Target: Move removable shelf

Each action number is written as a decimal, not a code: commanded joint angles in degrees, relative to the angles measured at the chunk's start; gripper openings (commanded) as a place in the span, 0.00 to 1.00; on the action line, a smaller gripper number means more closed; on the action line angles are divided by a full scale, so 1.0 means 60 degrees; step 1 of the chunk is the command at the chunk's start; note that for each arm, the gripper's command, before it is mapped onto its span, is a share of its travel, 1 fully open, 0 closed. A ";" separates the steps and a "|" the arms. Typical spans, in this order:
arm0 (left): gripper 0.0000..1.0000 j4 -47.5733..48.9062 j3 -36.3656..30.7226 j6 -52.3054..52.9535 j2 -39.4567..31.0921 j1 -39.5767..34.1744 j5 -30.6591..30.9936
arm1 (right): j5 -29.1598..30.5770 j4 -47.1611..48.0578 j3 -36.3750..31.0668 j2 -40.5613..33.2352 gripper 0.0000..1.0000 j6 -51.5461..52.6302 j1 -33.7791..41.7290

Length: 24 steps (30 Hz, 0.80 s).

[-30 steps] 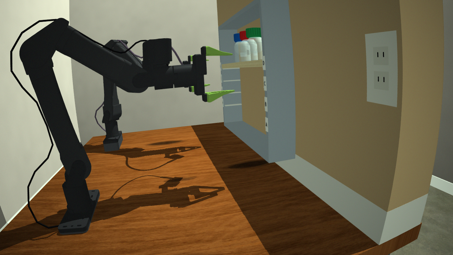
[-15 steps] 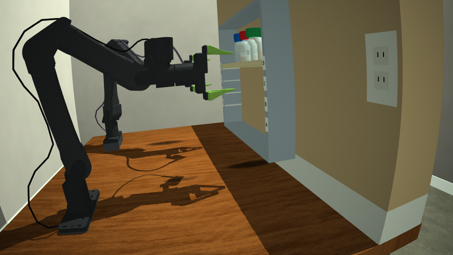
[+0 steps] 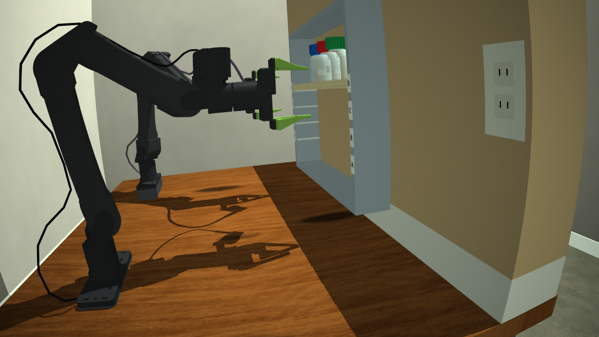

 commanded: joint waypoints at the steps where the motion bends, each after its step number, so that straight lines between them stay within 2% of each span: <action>1: 1.00 -0.0087 0.0373 0.0029 0.0097 -0.0110 -0.0101 | 0.0120 -0.0120 0.0364 0.0105 1.00 0.0058 0.0107; 24: 1.00 -0.0291 0.1091 0.0029 0.0613 0.0037 0.0042 | 0.0037 -0.0159 0.1012 0.0717 1.00 0.0059 0.0020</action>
